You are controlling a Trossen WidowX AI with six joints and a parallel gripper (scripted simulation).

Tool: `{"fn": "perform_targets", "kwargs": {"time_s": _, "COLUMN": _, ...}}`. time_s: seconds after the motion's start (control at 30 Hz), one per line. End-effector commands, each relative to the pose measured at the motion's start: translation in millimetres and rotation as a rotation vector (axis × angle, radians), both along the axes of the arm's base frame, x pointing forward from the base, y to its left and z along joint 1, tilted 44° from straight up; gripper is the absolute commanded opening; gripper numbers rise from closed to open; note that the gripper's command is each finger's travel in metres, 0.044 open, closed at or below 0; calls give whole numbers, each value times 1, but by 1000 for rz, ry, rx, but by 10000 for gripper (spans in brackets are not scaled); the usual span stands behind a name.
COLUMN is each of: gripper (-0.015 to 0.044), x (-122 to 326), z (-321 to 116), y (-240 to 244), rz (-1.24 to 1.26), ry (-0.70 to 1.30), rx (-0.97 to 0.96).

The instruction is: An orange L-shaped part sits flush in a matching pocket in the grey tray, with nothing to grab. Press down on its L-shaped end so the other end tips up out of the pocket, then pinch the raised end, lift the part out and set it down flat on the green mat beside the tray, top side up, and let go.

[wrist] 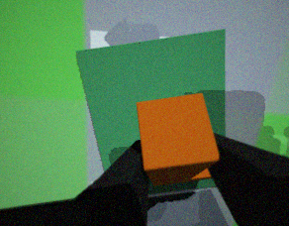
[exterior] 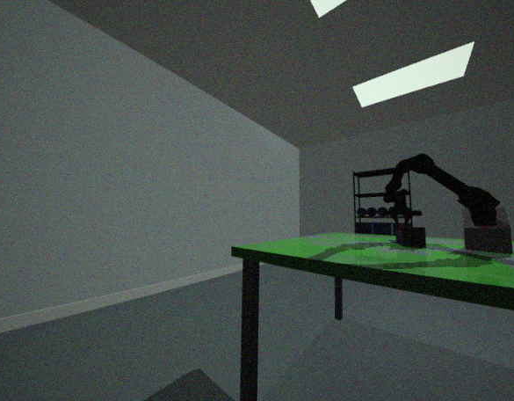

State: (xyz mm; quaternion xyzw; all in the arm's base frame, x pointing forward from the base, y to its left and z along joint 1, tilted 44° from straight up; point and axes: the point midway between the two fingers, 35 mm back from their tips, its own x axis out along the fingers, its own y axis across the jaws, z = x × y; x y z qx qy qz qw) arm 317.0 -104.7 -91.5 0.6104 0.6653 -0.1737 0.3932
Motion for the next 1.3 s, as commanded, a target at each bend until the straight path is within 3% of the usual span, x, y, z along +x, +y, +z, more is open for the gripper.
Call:
{"fn": "perform_targets", "kwargs": {"time_s": 0.0, "gripper": 184, "x": 0, "z": 0, "y": 0, "rz": 0, "ry": 0, "rx": 0}}
{"fn": "perform_targets", "kwargs": {"time_s": 0.13, "gripper": 289, "x": 1, "z": 6, "y": -6, "rz": -1, "ry": 0, "rx": -1}}
{"fn": "perform_targets", "kwargs": {"time_s": 0.3, "gripper": 400, "x": -2, "z": 47, "y": -45, "rz": -5, "ry": 2, "rx": 0}}
{"fn": "perform_targets", "kwargs": {"time_s": 0.4, "gripper": 400, "x": -5, "z": 62, "y": -58, "rz": -6, "ry": 2, "rx": 1}}
{"fn": "perform_targets", "kwargs": {"time_s": 1.27, "gripper": 400, "x": -2, "z": 59, "y": -58, "rz": -24, "ry": -12, "rx": -7}}
